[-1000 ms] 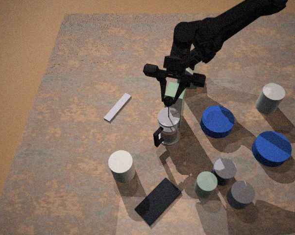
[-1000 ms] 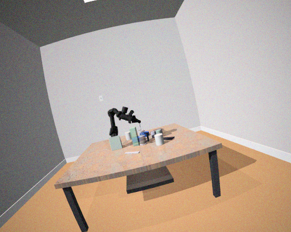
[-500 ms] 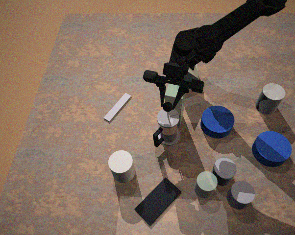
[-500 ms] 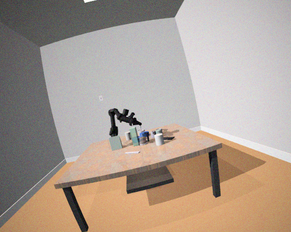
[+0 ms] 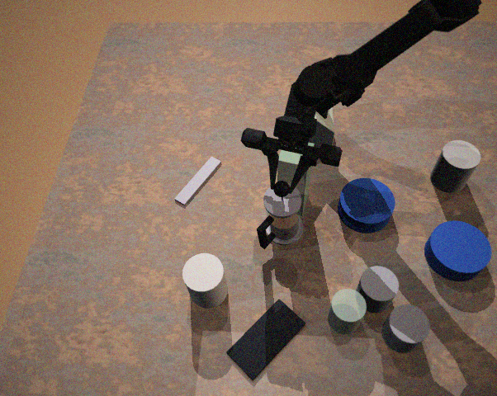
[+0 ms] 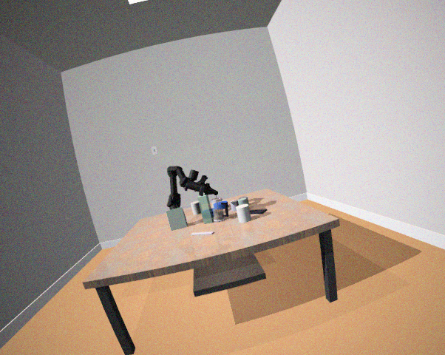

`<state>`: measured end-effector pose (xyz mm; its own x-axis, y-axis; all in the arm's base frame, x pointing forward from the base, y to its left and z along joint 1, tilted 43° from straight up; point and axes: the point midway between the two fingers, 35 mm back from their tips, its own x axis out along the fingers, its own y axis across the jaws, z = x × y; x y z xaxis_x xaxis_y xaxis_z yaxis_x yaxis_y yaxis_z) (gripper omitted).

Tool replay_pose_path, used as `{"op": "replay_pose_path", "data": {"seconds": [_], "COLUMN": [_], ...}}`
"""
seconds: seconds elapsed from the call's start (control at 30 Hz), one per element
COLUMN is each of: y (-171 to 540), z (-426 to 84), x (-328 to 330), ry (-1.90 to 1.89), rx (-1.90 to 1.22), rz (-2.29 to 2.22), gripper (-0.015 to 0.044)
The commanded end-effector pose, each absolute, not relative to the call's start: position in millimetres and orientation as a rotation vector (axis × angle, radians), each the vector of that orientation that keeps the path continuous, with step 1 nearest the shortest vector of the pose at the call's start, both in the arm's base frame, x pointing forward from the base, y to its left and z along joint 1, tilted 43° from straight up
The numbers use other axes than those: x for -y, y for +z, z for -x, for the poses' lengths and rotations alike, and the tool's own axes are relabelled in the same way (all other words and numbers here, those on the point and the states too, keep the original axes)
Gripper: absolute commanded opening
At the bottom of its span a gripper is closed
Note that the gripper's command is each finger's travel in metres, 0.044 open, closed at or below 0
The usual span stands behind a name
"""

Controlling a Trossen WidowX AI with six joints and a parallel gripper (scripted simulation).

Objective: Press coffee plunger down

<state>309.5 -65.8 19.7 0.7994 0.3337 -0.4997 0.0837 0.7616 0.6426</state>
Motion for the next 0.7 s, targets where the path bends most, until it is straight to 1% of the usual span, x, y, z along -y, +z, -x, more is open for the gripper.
{"op": "replay_pose_path", "data": {"seconds": [0.0,0.67], "y": [8.6,7.0], "z": [-306.1,-310.9], "x": [55.3,56.6], "ry": [0.152,0.152], "rx": [-0.678,-0.678], "rz": [-0.722,-0.722], "gripper": [0.013,0.013]}}
